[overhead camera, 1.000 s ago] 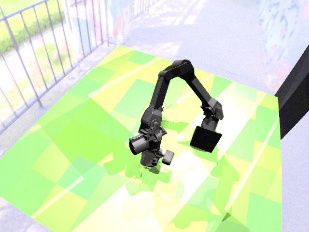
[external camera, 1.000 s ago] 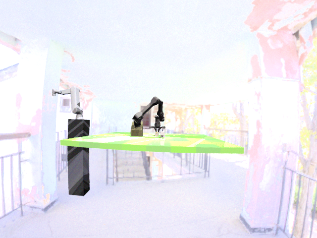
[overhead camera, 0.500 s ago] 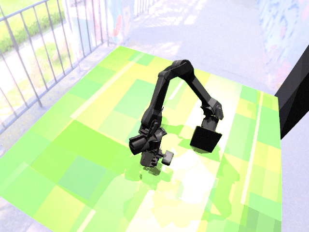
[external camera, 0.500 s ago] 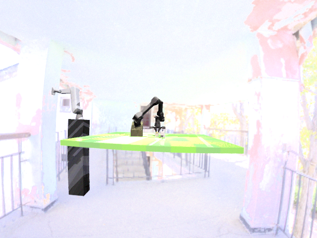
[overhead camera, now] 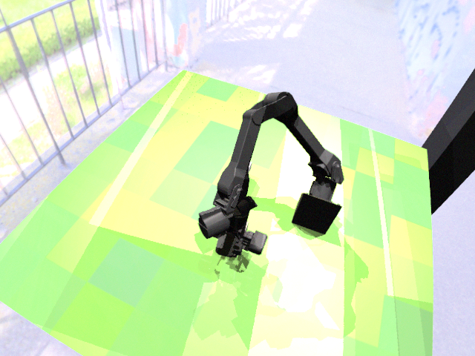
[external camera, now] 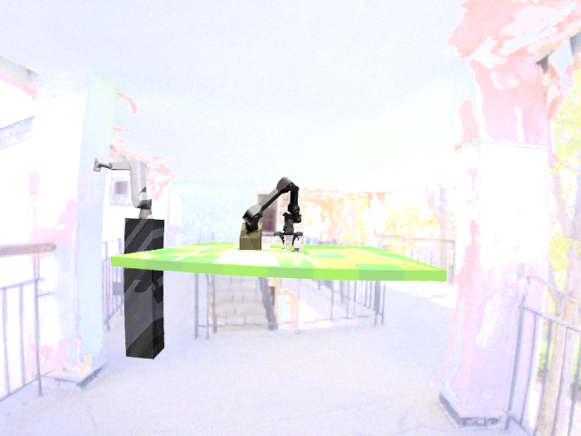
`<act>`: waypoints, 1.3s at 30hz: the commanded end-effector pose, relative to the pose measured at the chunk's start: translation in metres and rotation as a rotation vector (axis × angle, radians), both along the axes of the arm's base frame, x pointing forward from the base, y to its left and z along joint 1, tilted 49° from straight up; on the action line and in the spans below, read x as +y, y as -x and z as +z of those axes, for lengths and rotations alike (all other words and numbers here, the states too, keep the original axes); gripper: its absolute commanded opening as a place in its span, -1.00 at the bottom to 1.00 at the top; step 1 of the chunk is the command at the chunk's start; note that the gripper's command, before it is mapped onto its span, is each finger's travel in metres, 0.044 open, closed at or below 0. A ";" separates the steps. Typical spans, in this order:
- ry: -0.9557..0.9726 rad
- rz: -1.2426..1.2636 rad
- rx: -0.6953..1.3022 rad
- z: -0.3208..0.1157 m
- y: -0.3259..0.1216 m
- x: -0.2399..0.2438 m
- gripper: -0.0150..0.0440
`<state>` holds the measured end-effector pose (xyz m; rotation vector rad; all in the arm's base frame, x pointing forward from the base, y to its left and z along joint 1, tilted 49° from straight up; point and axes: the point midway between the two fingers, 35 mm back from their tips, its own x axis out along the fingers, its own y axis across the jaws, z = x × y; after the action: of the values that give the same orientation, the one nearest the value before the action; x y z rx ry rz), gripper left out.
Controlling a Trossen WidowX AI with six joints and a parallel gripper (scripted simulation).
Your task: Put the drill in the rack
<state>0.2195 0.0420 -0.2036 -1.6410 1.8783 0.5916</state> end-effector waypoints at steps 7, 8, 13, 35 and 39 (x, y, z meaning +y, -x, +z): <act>0.002 -0.005 0.005 0.004 0.000 0.005 1.00; 0.004 -0.007 0.006 0.008 0.000 0.009 1.00; 0.009 -0.011 0.008 0.026 0.000 0.026 1.00; -0.285 -0.174 -0.089 0.139 -0.100 0.019 1.00; -0.379 -0.206 -0.183 0.185 -0.133 -0.010 1.00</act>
<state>0.3361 0.0493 -0.0449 -1.2457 1.7102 0.6523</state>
